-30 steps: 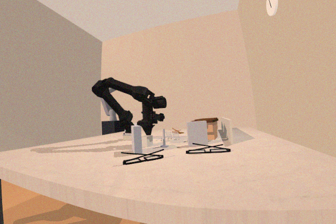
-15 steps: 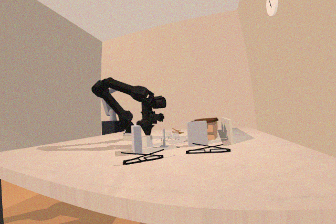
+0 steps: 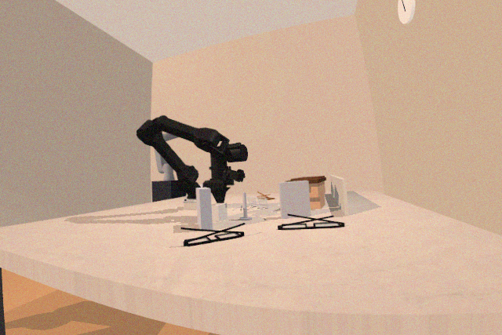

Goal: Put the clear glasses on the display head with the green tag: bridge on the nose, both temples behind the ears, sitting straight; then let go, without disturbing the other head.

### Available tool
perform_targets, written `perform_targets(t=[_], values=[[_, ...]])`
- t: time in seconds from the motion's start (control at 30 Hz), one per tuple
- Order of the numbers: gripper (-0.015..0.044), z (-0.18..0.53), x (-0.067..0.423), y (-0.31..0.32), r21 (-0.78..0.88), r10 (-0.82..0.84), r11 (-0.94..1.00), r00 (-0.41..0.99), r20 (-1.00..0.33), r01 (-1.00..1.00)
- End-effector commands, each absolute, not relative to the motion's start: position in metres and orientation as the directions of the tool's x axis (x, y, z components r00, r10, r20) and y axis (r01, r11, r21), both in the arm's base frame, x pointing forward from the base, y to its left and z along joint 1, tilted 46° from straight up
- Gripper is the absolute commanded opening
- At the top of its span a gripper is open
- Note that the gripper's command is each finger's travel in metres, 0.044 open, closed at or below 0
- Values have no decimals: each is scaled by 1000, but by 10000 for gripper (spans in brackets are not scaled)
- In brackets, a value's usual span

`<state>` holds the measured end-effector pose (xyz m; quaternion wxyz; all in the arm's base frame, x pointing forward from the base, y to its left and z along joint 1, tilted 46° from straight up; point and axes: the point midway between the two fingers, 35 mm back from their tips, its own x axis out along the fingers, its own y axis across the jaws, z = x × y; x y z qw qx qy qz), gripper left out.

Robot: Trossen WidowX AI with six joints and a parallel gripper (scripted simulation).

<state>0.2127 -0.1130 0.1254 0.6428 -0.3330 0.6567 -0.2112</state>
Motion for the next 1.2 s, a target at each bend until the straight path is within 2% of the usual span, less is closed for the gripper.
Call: perform_targets(t=[0.0,1.17], values=[[0,131,215,-118,-711,-713,686,50,-699,-153],[0,146,217,-131,-713,-715,684,51,-697,-153]])
